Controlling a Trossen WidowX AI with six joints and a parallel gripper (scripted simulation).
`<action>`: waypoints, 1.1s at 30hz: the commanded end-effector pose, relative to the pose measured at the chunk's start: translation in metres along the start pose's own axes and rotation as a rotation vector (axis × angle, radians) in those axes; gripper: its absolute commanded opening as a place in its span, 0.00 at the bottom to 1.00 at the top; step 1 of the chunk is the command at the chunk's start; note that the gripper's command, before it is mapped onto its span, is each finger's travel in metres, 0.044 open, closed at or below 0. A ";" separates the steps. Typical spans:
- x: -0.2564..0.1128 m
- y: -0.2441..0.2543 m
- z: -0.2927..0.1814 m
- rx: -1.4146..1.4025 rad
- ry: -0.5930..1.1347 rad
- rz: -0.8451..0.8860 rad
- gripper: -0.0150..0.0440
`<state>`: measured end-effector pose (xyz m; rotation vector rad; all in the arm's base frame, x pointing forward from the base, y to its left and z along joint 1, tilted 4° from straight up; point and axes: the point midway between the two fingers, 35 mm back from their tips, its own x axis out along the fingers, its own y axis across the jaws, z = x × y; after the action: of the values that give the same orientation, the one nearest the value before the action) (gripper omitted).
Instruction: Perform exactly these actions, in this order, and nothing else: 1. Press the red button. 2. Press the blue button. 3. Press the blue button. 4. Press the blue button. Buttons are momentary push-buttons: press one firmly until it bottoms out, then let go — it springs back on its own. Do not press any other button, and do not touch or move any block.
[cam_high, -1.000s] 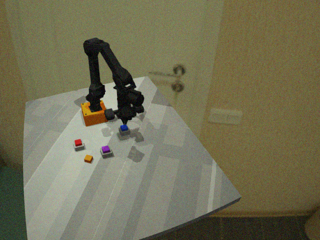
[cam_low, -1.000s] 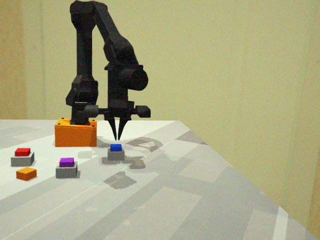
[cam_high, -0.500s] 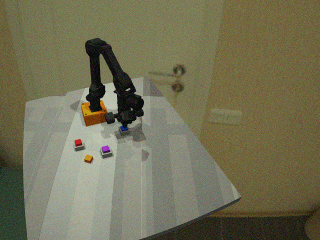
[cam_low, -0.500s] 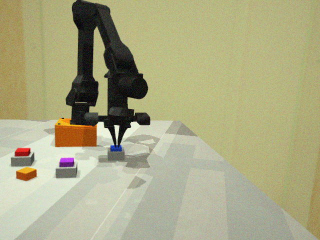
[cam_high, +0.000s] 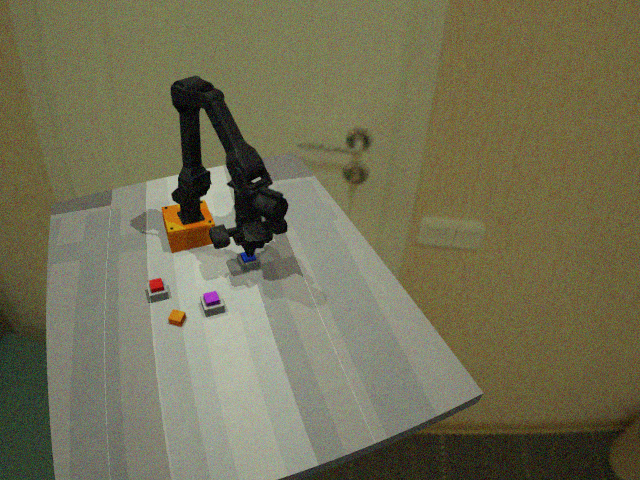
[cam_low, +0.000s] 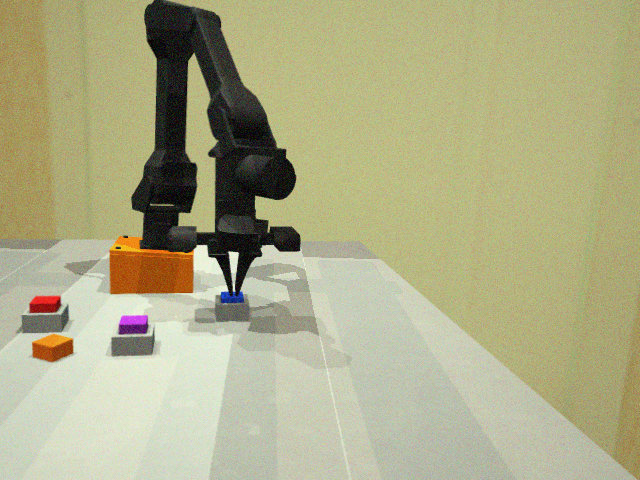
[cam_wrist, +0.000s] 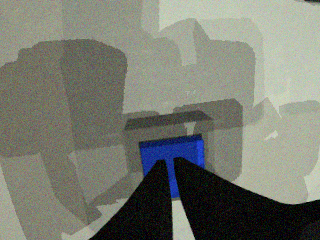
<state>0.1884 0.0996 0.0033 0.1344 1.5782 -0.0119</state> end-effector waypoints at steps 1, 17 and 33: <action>0.002 -0.002 -0.003 0.007 0.013 -0.005 0.29; -0.028 -0.001 -0.002 0.007 0.012 -0.006 0.29; -0.001 -0.002 -0.003 0.007 0.013 -0.005 0.29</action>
<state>0.1892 0.0993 0.0128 0.1377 1.5756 -0.0133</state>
